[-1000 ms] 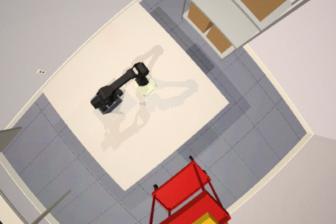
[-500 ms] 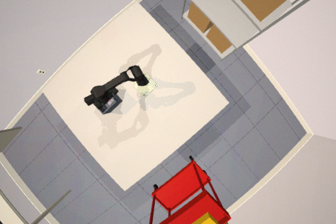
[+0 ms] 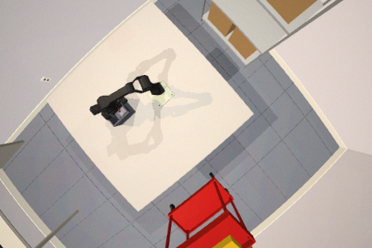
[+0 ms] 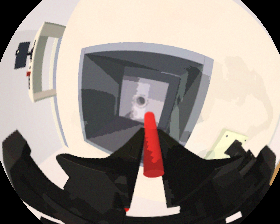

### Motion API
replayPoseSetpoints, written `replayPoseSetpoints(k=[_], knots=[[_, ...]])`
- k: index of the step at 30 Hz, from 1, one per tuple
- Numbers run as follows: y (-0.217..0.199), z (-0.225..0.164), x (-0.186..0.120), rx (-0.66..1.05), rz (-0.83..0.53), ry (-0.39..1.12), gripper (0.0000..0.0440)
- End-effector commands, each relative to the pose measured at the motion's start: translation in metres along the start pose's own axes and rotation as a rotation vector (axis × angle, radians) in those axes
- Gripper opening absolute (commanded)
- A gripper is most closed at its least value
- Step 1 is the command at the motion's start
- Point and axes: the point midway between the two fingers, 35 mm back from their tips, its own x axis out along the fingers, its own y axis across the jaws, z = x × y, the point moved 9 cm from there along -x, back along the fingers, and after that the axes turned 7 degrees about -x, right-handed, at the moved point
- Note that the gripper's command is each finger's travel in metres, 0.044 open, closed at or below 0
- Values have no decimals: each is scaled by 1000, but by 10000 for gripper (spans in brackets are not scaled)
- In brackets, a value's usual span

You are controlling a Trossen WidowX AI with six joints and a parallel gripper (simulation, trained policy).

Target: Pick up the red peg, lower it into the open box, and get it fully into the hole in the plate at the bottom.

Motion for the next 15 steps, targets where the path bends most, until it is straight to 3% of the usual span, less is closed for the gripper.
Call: replayPoseSetpoints(k=[1,15], knots=[[1,4,12,-7,-12,18,0],[12,12,51,-74,-14,64,0]])
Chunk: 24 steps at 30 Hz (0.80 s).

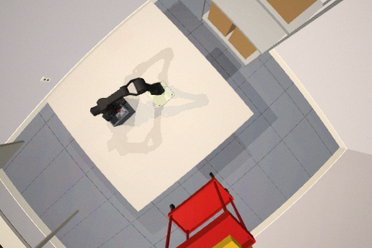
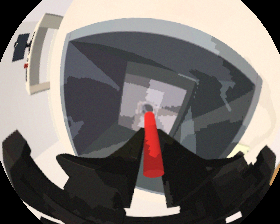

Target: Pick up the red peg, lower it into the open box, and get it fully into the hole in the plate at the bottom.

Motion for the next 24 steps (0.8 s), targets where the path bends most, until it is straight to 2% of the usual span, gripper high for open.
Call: replayPoseSetpoints(k=[1,8,9,12,15,24], knots=[[1,1,12,-19,-12,17,0],[3,4,30,-52,-31,22,3],[3,4,32,-55,-35,22,13],[3,6,37,-64,-50,31,91],[3,6,41,-66,-63,43,126],[10,20,27,-57,-31,80,125]])
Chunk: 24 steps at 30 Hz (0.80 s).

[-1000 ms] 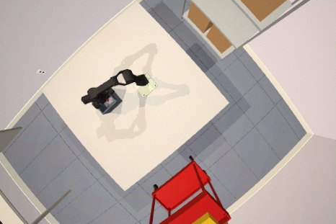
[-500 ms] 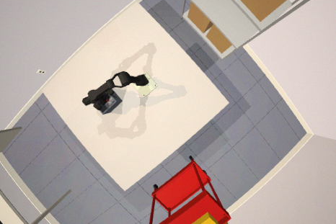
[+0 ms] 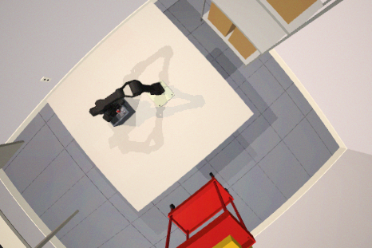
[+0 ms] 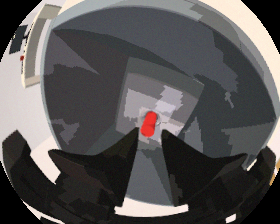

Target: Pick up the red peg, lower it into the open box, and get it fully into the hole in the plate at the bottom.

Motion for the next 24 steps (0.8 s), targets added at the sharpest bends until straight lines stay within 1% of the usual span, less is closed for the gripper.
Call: replayPoseSetpoints(k=[1,15,24], knots=[[2,8,2,4,11,21,124],[14,22,-31,-9,144,78,119],[19,32,-39,-30,223,119,116]])
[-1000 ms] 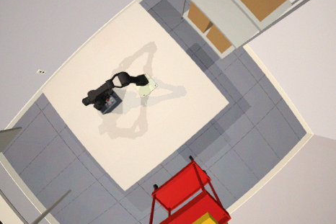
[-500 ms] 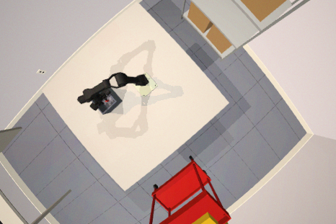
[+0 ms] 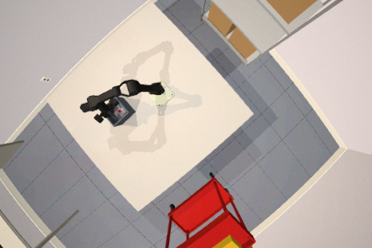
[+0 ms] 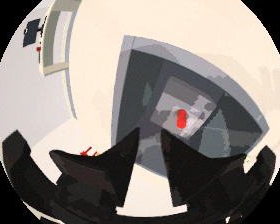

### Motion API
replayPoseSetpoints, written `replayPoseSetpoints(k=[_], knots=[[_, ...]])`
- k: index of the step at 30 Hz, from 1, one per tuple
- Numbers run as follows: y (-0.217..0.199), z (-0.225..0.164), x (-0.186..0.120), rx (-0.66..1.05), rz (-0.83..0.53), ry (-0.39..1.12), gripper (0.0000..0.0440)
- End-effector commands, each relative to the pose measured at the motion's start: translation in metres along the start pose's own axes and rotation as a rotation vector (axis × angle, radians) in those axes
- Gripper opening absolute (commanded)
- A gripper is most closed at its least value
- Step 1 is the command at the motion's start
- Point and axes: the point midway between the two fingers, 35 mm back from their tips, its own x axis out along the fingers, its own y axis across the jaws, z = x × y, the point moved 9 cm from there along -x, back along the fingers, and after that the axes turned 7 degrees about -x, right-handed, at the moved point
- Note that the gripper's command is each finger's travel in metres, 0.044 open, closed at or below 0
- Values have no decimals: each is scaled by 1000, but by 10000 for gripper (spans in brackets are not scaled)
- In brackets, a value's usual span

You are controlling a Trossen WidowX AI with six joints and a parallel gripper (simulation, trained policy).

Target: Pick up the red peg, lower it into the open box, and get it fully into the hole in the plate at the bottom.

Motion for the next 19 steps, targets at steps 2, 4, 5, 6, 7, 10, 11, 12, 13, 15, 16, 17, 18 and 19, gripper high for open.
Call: replayPoseSetpoints(k=[2,4,5,6,7,10,11,12,13,15,16,17,18,19], knots=[[2,7,0,-8,27,20,116],[3,10,-1,-14,40,30,117],[3,11,0,-16,47,34,117],[4,12,0,-19,53,39,117],[4,13,0,-22,59,44,118],[5,16,0,-32,76,56,118],[5,17,0,-35,82,59,118],[6,18,-1,-39,87,63,118],[6,19,-1,-42,93,66,118],[7,21,-1,-50,104,71,119],[7,22,-1,-54,109,74,119],[7,23,-1,-58,114,76,119],[7,25,-1,-62,119,78,119],[8,26,-1,-66,124,80,119]])
